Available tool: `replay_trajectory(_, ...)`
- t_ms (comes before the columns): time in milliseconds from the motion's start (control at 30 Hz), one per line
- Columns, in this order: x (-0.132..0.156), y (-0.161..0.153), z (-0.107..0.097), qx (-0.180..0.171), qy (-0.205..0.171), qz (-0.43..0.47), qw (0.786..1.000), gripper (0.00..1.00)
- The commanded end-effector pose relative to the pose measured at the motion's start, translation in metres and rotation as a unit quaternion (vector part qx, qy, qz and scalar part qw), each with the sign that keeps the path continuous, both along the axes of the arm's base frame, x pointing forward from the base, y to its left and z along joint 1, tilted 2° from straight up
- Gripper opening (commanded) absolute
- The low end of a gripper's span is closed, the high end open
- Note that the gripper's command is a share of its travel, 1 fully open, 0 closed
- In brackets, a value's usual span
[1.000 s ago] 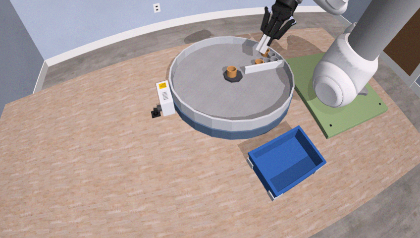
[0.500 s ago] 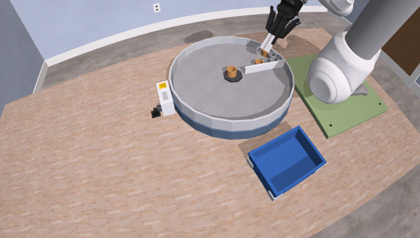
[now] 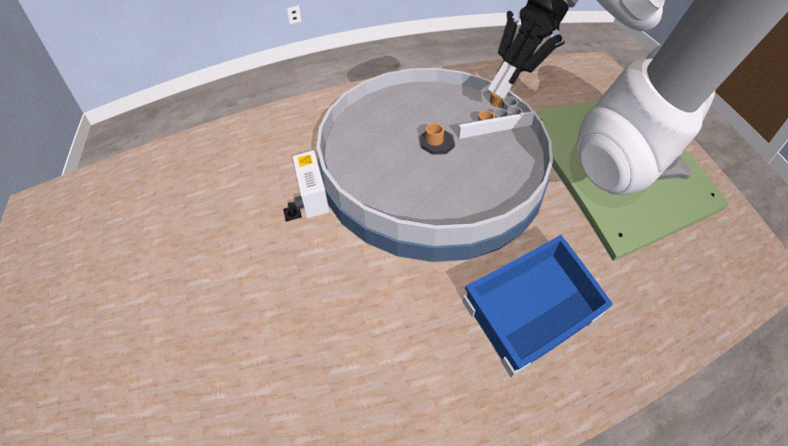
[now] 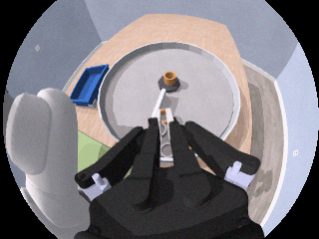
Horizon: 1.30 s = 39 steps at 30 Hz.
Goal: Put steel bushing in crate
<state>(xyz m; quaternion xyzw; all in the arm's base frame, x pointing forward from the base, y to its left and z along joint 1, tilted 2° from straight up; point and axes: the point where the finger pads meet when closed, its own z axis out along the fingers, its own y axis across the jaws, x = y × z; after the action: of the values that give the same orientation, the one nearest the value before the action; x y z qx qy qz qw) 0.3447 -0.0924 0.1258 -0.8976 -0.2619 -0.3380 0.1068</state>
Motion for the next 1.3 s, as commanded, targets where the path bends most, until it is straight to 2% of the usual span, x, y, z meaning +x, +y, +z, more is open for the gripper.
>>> replay_trajectory(0,0.0,0.0,0.0,0.0,0.0,0.0,1.0,0.06)
replay_trajectory(367,0.0,0.0,0.0,0.0,0.0,0.0,1.0,0.06)
replay_trajectory(600,0.0,0.0,-0.023,0.0,0.0,0.0,1.0,0.06)
replay_trajectory(1267,0.0,0.0,-0.023,0.0,0.0,0.0,1.0,0.06)
